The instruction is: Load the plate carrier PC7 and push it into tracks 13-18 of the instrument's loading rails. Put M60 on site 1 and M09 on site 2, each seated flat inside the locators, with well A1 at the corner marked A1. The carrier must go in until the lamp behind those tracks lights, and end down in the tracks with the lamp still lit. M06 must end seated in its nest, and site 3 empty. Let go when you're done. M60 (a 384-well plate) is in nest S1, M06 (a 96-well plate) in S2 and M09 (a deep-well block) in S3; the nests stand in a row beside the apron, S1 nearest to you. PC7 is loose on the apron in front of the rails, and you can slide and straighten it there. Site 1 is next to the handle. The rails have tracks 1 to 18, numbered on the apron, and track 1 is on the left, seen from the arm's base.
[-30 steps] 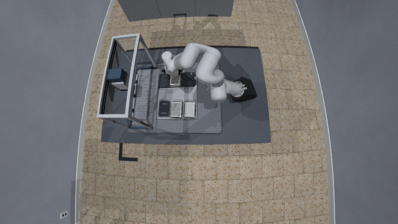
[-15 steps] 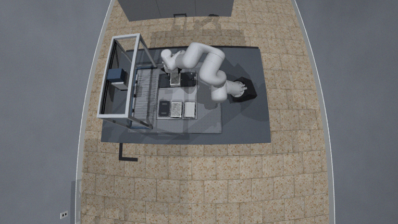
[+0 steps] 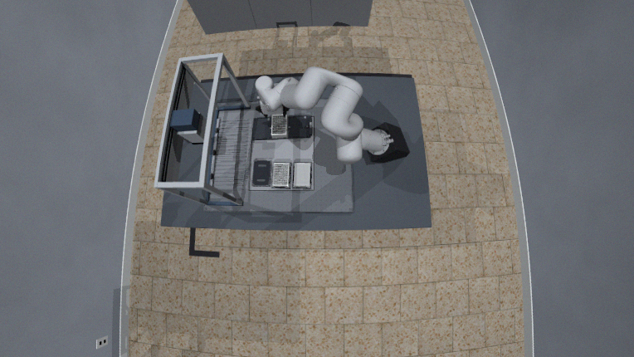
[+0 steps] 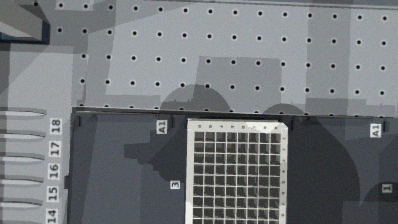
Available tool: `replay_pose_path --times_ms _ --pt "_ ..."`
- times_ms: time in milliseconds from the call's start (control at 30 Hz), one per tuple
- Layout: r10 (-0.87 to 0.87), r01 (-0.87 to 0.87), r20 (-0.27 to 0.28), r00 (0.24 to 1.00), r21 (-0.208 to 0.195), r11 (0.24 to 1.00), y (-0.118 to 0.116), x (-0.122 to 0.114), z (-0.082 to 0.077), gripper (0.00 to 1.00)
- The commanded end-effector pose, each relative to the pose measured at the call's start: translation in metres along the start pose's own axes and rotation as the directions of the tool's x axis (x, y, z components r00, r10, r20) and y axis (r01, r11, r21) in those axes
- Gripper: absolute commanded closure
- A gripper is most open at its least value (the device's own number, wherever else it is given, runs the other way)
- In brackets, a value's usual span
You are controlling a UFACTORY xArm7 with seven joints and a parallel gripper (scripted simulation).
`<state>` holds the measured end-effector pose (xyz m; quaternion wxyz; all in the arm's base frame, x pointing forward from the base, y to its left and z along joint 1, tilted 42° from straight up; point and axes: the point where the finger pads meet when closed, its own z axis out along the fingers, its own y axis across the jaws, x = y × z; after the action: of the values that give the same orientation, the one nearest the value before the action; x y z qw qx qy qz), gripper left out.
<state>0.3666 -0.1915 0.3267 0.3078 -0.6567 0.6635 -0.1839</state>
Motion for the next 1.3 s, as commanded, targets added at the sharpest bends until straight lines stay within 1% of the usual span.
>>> replay_pose_path --times_ms 0,267,333,500,567,1067,1133,1267 --pt "0.000 0.000 -0.003 1.000 0.005 1.000 -0.001 0.001 -0.002 0.00" --pt "0.000 0.000 -0.003 1.000 0.004 1.000 -0.001 0.001 -0.002 0.00" --pt "0.048 -0.048 -0.003 0.999 0.005 0.999 0.002 -0.008 -0.001 0.00" --pt "0.048 -0.048 -0.002 0.999 0.005 0.999 0.012 -0.031 0.002 0.00" --pt "0.048 -0.048 -0.002 0.999 0.005 0.999 0.012 -0.031 0.002 0.00" --pt "0.048 -0.048 -0.002 0.999 0.005 0.999 0.042 -0.100 0.009 0.00" --pt "0.048 -0.048 -0.002 0.999 0.005 0.999 0.042 -0.100 0.009 0.00" --pt "0.048 -0.048 -0.001 0.999 0.005 0.999 0.050 -0.118 0.011 0.00"
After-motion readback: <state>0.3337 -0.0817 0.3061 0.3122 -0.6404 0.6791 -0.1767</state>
